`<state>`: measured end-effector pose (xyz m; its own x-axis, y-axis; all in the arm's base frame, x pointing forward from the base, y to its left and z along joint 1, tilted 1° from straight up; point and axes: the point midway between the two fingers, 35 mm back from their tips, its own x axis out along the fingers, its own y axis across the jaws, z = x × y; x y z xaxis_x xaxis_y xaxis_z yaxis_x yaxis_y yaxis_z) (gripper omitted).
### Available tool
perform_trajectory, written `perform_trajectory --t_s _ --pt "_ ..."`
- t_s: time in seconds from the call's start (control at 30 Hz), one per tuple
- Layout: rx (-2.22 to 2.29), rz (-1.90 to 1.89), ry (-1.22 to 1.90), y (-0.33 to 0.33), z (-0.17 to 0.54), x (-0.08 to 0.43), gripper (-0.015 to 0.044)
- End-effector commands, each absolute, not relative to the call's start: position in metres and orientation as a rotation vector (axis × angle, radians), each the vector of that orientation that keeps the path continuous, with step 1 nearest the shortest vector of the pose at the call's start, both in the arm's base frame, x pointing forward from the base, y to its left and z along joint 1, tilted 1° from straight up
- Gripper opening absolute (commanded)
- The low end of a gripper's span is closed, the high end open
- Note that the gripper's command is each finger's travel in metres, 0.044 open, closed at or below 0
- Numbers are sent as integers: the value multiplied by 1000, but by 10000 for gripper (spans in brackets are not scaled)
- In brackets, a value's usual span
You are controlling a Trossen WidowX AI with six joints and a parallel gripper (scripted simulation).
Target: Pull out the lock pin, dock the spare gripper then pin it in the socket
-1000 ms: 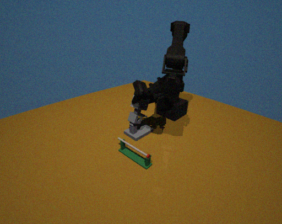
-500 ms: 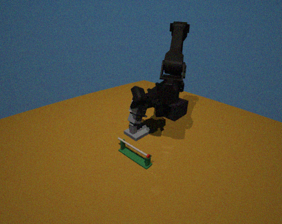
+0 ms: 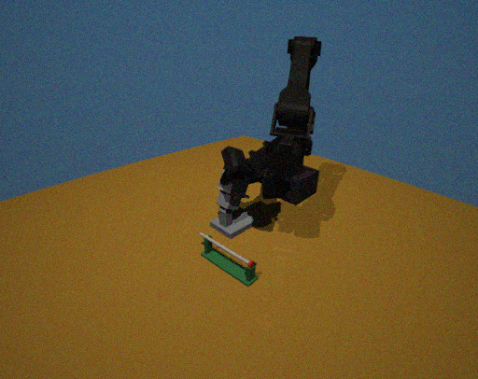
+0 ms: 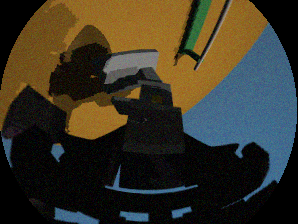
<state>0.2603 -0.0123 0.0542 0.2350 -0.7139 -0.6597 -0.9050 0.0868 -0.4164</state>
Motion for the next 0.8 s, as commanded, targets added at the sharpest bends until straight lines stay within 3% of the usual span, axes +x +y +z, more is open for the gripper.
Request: perform_trajectory --t_s 0.0,0.5,0.77 --pt "-1671 288 1525 -12 54 260 52" --pt "-1671 288 1525 -12 54 260 440" --pt "-1674 290 1526 -12 67 254 440"
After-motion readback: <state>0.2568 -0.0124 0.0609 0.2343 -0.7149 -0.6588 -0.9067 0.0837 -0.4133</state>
